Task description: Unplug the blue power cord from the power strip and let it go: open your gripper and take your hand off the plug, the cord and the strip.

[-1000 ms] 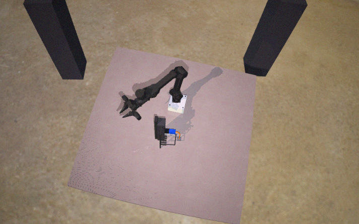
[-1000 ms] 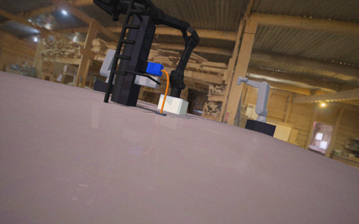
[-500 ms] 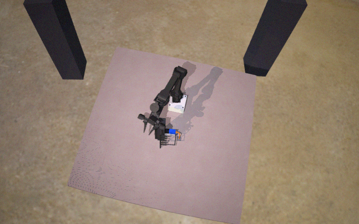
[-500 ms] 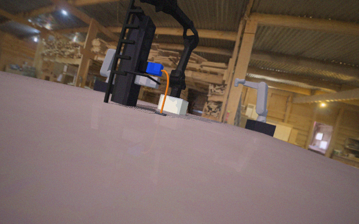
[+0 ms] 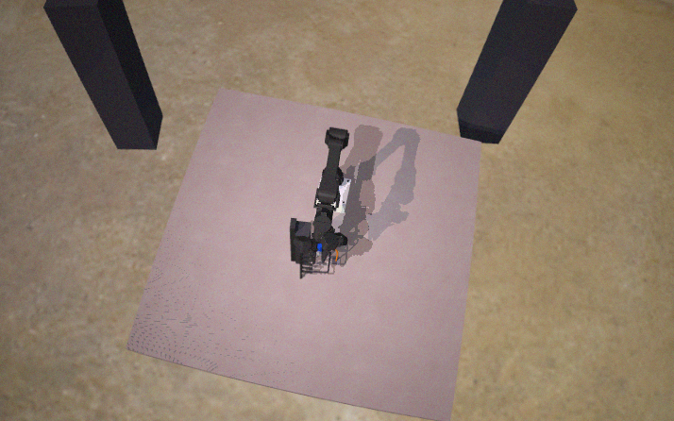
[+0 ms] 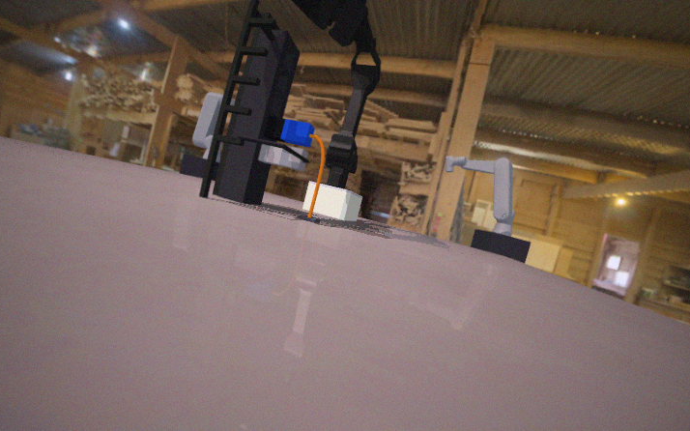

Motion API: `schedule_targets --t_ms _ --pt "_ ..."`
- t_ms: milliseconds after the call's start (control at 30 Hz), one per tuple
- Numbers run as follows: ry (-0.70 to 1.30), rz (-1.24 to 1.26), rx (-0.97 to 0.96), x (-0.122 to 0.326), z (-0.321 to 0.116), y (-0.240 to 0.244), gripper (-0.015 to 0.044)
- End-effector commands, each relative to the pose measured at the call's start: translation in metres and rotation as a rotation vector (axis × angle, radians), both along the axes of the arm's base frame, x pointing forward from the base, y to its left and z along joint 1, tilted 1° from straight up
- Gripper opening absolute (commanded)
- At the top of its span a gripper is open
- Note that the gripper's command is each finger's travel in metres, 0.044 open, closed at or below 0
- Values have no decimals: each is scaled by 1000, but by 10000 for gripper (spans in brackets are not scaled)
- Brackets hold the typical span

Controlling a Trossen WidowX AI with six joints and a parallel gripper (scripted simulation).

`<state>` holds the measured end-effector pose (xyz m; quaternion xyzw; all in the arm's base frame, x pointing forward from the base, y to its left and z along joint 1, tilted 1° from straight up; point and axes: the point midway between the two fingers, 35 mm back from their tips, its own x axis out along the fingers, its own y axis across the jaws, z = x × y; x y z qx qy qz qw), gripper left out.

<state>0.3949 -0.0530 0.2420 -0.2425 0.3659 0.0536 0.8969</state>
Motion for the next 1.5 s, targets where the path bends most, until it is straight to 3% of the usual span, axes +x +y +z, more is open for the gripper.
schedule_targets --t_ms 0,133,433,1467 --pt "140 154 -90 -8 -27 26 160" --pt "276 303 -169 -20 -52 40 160" --pt "758 956 -340 -87 -124 71 160" --pt "767 966 -343 -90 -125 37 160"
